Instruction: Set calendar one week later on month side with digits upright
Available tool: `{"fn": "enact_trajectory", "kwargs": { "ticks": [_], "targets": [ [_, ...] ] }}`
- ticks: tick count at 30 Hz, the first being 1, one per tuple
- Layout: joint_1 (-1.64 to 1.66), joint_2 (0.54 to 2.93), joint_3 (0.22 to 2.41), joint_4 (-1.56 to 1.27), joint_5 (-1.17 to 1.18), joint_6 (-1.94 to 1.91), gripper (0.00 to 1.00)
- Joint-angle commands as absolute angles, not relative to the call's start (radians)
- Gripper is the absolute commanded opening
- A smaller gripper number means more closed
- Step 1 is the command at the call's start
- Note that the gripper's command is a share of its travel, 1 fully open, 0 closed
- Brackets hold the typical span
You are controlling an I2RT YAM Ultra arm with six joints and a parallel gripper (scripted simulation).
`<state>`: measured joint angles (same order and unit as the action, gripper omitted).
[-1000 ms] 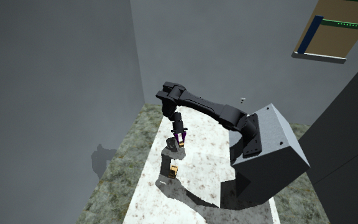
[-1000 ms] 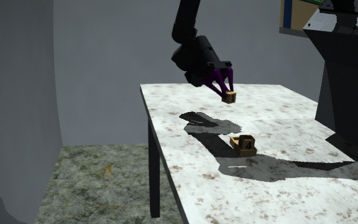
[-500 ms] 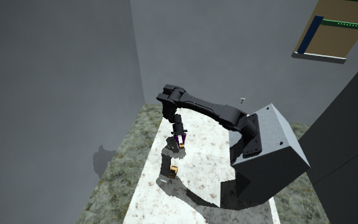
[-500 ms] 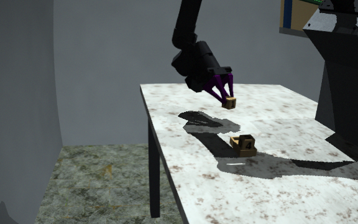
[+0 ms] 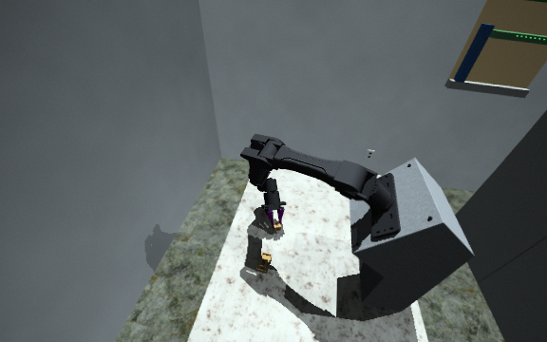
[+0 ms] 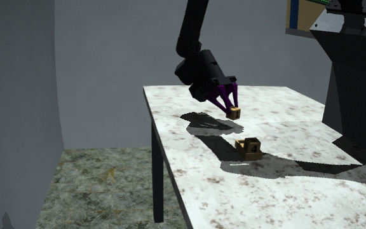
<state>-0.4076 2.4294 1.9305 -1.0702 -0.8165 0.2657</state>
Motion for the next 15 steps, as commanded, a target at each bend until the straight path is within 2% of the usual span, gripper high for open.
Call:
{"fn": "enact_trajectory", "kwargs": {
  "ticks": [1, 15],
  "targets": [
    [-0.41, 2.434, 1.948, -1.061, -0.818, 0.277, 0.26],
    [-0.399, 2.482, 2.003, -1.057, -0.817, 0.292, 0.26]
  ]
}}
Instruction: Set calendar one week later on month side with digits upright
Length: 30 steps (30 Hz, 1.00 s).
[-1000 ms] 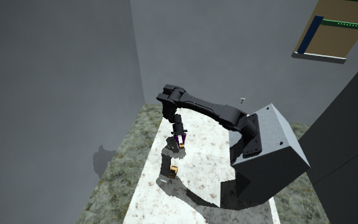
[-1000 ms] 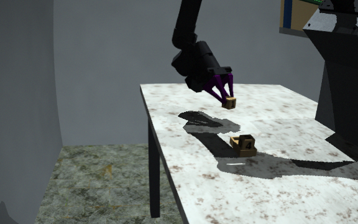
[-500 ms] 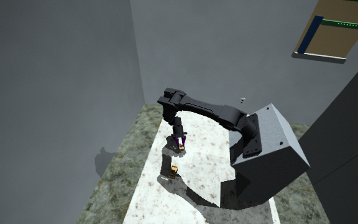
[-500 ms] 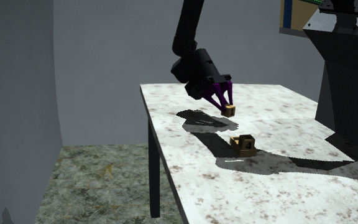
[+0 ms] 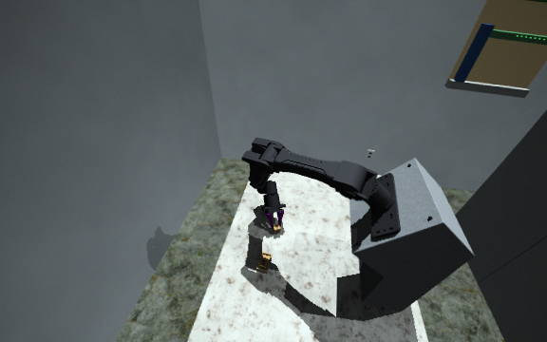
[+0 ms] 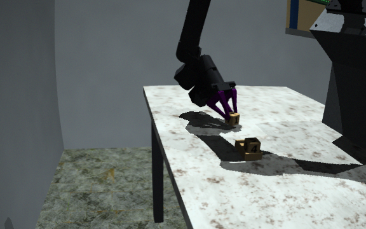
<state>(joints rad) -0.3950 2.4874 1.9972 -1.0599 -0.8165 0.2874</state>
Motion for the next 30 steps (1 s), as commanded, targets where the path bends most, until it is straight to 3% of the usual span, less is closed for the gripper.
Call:
{"fn": "enact_trajectory", "kwargs": {
  "ticks": [1, 30],
  "targets": [
    [-0.399, 2.484, 2.006, -1.057, -0.817, 0.293, 0.26],
    [-0.397, 2.495, 2.019, -1.057, -0.817, 0.297, 0.26]
  ]
}}
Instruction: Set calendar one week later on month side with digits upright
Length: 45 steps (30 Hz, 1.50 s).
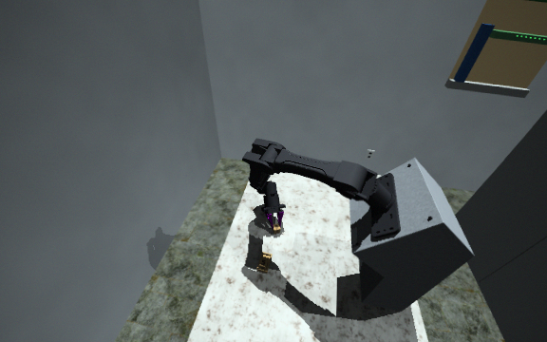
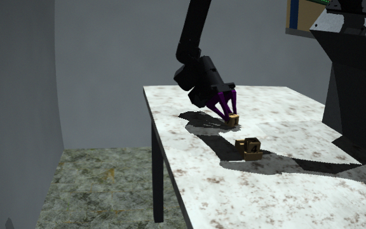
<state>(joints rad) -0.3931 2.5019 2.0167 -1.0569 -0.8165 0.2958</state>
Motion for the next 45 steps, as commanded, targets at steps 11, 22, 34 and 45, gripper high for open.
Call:
{"fn": "enact_trajectory", "kwargs": {
  "ticks": [11, 22, 34, 45],
  "targets": [
    [-0.397, 2.495, 2.019, -1.057, -0.817, 0.297, 0.26],
    [-0.397, 2.496, 2.019, -1.057, -0.817, 0.297, 0.26],
    [-0.394, 2.507, 2.033, -1.056, -0.817, 0.3, 0.26],
    [-0.392, 2.518, 2.046, -1.057, -0.817, 0.303, 0.26]
  ]
}}
